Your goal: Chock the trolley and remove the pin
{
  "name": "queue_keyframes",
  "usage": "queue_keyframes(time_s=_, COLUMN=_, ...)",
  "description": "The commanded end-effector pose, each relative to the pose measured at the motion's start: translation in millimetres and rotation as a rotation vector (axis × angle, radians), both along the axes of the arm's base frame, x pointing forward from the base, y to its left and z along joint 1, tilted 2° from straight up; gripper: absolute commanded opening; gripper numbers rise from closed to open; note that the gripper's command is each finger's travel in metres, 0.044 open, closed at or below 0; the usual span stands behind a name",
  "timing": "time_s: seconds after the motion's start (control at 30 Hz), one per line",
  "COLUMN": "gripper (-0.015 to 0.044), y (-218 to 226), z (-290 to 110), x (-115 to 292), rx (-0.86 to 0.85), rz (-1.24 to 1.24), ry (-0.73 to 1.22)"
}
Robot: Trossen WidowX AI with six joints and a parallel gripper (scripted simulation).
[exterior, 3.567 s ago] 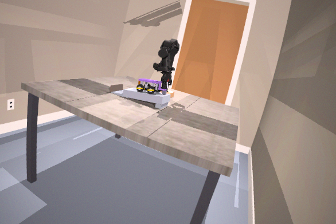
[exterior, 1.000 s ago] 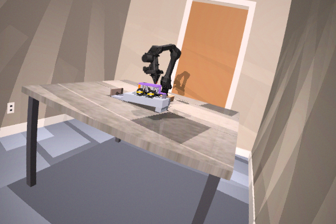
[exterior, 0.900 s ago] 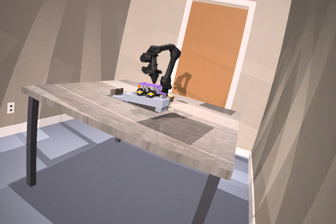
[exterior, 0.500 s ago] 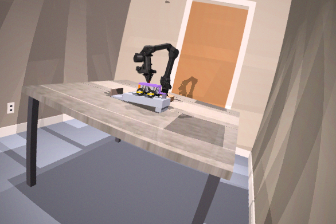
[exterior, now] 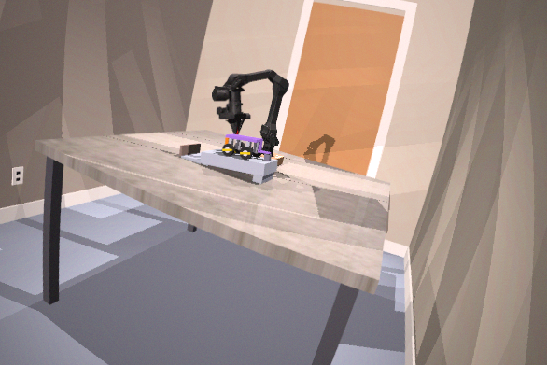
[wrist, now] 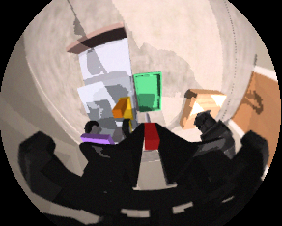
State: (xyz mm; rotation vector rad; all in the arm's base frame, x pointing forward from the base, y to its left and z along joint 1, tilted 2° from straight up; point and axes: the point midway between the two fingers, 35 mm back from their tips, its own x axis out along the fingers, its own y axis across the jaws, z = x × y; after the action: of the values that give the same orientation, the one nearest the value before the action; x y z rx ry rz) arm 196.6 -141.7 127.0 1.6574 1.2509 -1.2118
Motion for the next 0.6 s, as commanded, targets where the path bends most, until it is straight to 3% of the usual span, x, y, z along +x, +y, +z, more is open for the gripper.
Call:
queue_keyframes(time_s=0.0, gripper=0.0, y=0.5, z=1.2, x=-0.8, rx=-0.018, rz=-0.097, ry=0.024)
queue_keyframes(time_s=0.57, gripper=0.0, y=4.1, z=1.4, x=-0.6, rx=-0.069, rz=-0.606, ry=0.15)
